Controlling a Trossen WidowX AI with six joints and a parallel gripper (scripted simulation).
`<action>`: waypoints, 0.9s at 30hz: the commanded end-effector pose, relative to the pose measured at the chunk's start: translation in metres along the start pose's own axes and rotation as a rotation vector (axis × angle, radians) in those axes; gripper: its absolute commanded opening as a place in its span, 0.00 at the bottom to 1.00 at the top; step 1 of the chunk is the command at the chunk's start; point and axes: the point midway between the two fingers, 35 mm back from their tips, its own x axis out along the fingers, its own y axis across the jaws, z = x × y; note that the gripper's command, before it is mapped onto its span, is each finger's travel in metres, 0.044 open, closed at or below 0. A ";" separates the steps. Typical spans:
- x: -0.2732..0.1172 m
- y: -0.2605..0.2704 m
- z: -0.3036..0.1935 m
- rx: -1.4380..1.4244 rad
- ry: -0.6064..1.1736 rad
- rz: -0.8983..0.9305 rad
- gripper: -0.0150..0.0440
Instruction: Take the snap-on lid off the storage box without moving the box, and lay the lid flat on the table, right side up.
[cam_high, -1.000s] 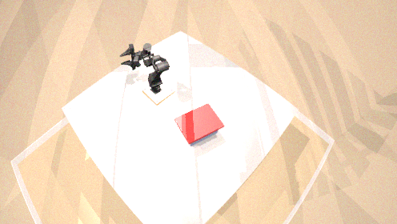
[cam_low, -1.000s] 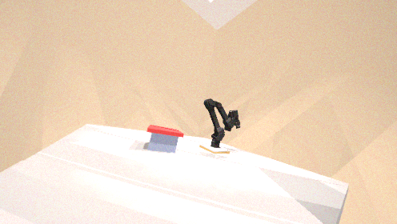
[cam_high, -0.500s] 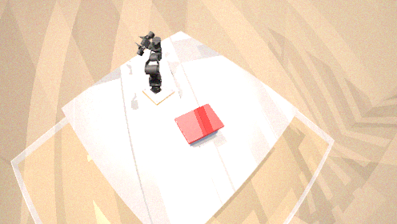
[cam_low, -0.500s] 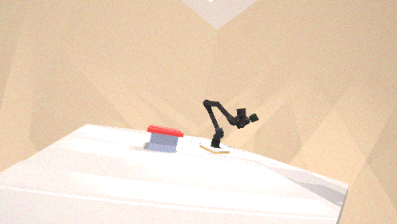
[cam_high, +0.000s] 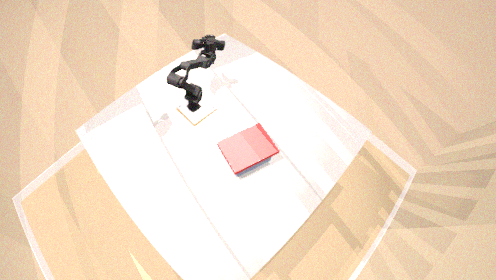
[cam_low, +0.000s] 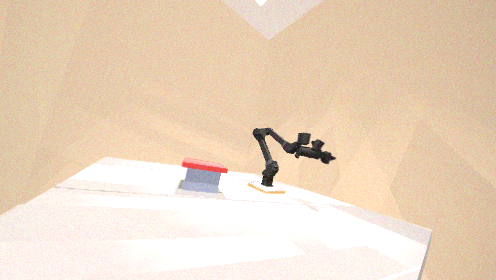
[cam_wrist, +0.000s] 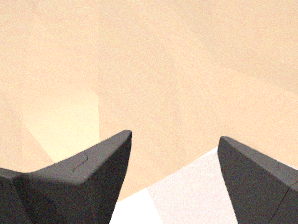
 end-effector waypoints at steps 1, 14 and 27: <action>-0.021 -0.053 0.008 0.196 -0.016 -0.238 0.65; -0.162 -0.184 0.009 0.834 -0.324 -1.014 0.65; -0.330 -0.197 -0.005 1.242 -0.962 -1.600 0.65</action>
